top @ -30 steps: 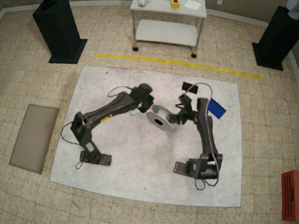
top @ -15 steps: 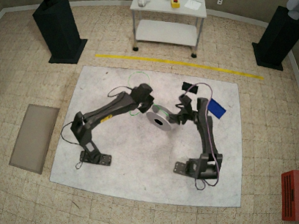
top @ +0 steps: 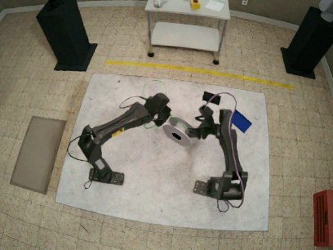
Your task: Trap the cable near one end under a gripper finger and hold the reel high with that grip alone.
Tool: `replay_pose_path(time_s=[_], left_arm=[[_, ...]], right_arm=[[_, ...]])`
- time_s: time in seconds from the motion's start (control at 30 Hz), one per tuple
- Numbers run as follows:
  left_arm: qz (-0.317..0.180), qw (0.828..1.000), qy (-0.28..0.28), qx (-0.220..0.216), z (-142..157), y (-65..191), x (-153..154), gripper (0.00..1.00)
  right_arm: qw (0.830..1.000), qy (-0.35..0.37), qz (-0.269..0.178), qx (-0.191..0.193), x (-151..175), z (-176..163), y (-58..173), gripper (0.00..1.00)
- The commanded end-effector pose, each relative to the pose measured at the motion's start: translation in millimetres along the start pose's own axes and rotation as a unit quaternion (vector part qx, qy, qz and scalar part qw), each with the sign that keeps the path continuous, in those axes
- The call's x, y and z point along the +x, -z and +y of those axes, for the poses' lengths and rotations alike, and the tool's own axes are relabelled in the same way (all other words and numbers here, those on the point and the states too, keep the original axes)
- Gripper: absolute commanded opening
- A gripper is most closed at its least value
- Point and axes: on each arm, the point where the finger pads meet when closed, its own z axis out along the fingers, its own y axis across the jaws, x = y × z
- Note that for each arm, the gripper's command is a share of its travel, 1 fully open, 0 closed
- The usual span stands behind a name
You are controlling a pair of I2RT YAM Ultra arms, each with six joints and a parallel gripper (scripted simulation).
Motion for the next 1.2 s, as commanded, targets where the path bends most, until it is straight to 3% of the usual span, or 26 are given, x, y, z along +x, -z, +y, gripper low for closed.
replay_pose_path(time_s=[0.0,0.6,0.9,0.97,1.17], left_arm=[[-0.003,1.000,-0.006,0.007,-0.2,13.7,2.5,0.00],[-0.011,1.000,0.001,0.013,-5.7,15.2,-9.0,0.00],[-0.010,1.000,-0.002,0.000,3.7,-0.3,-6.8,0.00],[-0.010,1.000,-0.001,0.015,-12.7,2.8,-6.6,0.00],[-0.011,1.000,0.000,0.012,-9.6,-1.4,-8.0,0.00]], right_arm=[[1.000,0.016,-0.018,0.009,-17.6,-5.9,10.3,0.75],[1.000,0.005,-0.010,-0.010,-3.0,6.1,-2.6,0.75],[1.000,0.013,-0.015,-0.003,-7.3,5.5,1.3,0.75],[1.000,0.010,-0.013,-0.004,-4.3,7.3,1.5,0.75],[1.000,0.014,-0.015,0.000,-10.1,5.0,5.8,0.75]])
